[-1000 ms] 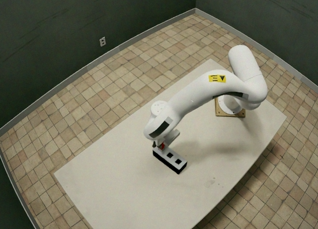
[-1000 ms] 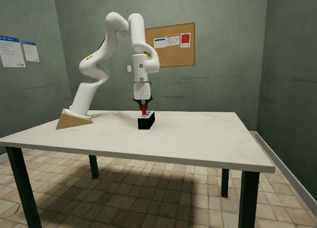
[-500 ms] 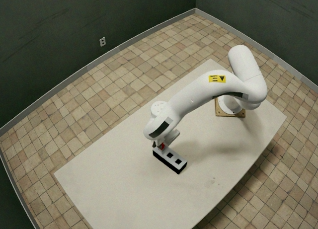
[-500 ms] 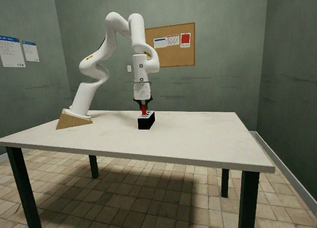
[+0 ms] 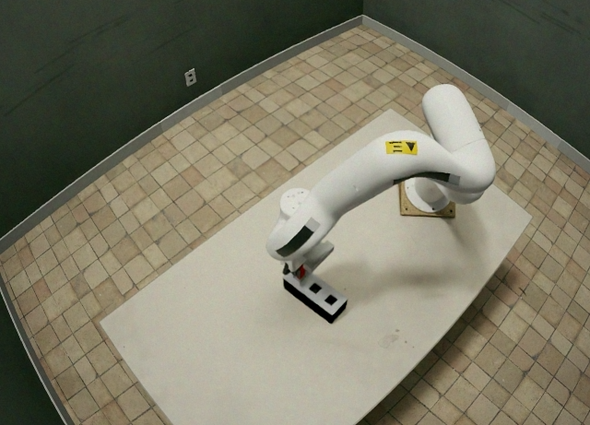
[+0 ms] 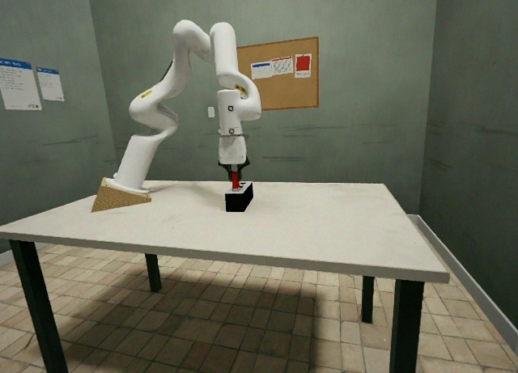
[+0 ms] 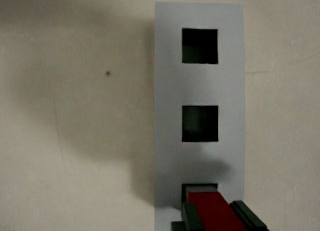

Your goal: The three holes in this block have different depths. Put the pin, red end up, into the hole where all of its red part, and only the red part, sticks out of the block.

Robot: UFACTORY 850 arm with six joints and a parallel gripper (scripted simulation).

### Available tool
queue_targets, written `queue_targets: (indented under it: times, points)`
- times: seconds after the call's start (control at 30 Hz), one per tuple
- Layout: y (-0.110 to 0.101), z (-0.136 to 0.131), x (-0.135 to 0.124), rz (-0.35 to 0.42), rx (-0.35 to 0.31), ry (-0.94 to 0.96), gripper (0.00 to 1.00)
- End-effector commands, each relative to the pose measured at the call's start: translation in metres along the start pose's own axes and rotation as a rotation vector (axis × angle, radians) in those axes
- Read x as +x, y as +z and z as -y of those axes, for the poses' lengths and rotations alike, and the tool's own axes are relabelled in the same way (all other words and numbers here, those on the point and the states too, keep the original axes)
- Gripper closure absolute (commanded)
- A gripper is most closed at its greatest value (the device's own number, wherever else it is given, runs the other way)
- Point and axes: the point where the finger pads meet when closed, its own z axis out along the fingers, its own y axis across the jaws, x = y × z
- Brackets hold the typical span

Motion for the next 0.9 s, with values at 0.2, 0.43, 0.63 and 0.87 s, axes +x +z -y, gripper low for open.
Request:
queue_targets:
  times: [0.2,0.43,0.63,0.87]
  points:
    - [-0.0007,-0.0003,-0.0008,0.001,-0.002,0.0,1.0]
    - [-0.0007,-0.0003,-0.0008,0.001,-0.002,0.0,1.0]
    - [0.0033,0.0004,0.0001,0.001,-0.002,0.0,1.0]
    - [0.0033,0.0004,0.0001,0.001,-0.002,0.0,1.0]
